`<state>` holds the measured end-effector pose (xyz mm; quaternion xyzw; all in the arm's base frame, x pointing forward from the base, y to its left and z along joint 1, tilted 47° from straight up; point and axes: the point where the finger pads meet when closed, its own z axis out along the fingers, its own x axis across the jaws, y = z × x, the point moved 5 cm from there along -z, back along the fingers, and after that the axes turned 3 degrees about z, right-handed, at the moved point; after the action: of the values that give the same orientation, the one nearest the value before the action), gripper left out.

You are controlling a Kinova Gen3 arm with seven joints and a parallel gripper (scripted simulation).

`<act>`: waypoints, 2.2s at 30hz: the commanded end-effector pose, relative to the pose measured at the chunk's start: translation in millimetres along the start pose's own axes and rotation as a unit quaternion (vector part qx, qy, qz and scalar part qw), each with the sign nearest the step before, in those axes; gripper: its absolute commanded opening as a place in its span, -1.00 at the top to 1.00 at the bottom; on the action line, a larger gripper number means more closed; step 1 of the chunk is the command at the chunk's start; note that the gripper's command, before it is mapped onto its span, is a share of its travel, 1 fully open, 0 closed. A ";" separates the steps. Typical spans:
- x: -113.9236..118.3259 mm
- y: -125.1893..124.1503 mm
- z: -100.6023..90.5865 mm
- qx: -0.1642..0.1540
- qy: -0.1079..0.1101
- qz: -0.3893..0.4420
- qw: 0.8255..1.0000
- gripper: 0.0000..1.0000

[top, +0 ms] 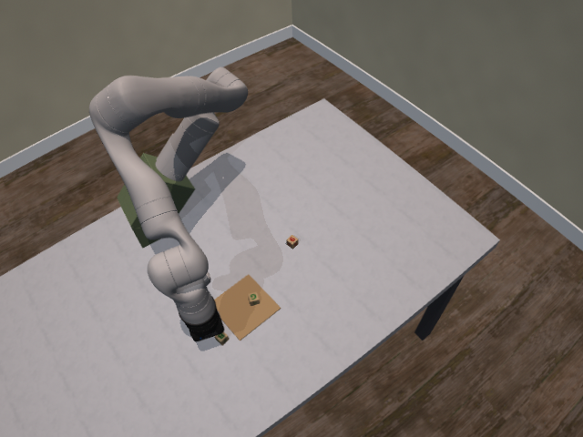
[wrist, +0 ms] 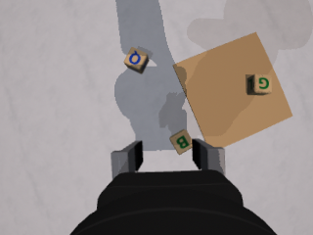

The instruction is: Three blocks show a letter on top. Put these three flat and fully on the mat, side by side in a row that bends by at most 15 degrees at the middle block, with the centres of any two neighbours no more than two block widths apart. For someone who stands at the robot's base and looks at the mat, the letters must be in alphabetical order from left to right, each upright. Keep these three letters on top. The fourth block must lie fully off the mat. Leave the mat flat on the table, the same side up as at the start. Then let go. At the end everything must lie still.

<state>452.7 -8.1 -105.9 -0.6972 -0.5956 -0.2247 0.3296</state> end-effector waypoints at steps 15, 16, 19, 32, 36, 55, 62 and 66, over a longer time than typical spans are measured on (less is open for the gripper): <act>-17.6 -25.2 -3.4 -0.003 0.000 0.002 1.000 -1.00; -17.6 -25.2 -3.4 -0.003 0.000 0.002 1.000 -1.00; -17.6 -25.2 -3.4 -0.003 0.000 0.002 1.000 -1.00; -31.0 -51.5 -2.7 -0.003 0.001 0.002 1.000 -1.00; -31.0 -51.5 -2.7 -0.003 0.001 0.002 1.000 -1.00; -39.3 -72.2 -1.6 -0.003 0.003 0.001 1.000 -1.00; -41.5 -78.9 -1.1 -0.003 0.004 0.001 1.000 -1.00; -42.8 -82.9 -0.8 -0.003 0.004 0.001 1.000 -1.00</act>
<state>365.5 -29.9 -120.1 -0.6968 -0.5941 -0.2284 0.3308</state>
